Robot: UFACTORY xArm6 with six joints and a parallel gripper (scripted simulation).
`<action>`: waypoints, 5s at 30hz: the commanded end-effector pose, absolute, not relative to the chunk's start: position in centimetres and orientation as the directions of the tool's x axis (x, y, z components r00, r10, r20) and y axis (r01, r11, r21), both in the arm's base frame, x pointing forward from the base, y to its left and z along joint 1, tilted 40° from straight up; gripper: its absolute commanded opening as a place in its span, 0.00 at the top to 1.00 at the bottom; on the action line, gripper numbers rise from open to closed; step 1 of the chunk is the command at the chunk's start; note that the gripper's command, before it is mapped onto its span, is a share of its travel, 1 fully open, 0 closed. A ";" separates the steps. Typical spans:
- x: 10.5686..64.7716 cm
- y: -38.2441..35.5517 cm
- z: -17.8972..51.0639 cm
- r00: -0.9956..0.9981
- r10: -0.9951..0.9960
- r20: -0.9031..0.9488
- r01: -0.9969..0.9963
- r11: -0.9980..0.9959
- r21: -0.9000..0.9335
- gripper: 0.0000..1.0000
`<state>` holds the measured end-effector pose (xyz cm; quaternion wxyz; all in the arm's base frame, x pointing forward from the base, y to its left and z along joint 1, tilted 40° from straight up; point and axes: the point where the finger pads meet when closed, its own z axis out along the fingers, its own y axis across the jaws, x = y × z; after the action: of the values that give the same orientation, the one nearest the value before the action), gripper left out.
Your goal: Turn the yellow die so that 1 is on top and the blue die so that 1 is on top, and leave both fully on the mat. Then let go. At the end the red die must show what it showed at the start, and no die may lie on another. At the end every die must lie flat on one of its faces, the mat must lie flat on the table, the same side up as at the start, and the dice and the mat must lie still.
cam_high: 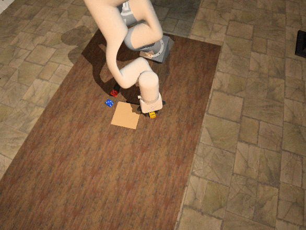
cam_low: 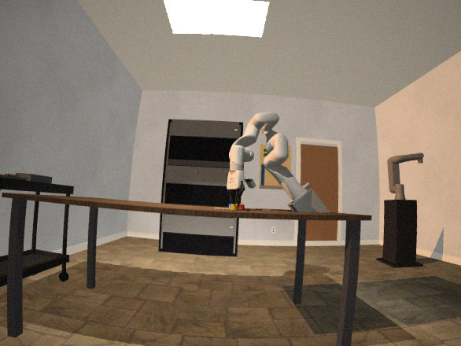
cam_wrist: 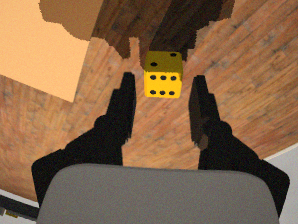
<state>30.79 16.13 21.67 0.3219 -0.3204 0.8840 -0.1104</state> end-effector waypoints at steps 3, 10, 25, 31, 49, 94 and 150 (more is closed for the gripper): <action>30.8 16.2 21.8 -0.586 -0.637 -0.501 -0.495 0.771 -0.401 0.53; 30.8 16.2 21.8 -0.586 -0.637 -0.501 -0.495 0.771 -0.401 0.53; 30.9 16.2 21.9 -0.586 -0.637 -0.501 -0.495 0.771 -0.401 0.53; 30.9 16.2 21.9 -0.586 -0.637 -0.501 -0.495 0.771 -0.401 0.53; 30.9 16.2 21.9 -0.586 -0.637 -0.501 -0.495 0.771 -0.401 0.53; 33.1 16.3 19.3 -0.586 -0.637 -0.501 -0.495 0.771 -0.401 0.53; 33.1 16.3 19.3 -0.586 -0.637 -0.501 -0.495 0.771 -0.401 0.73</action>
<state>33.03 16.23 19.16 0.3220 -0.3203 0.8840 -0.1103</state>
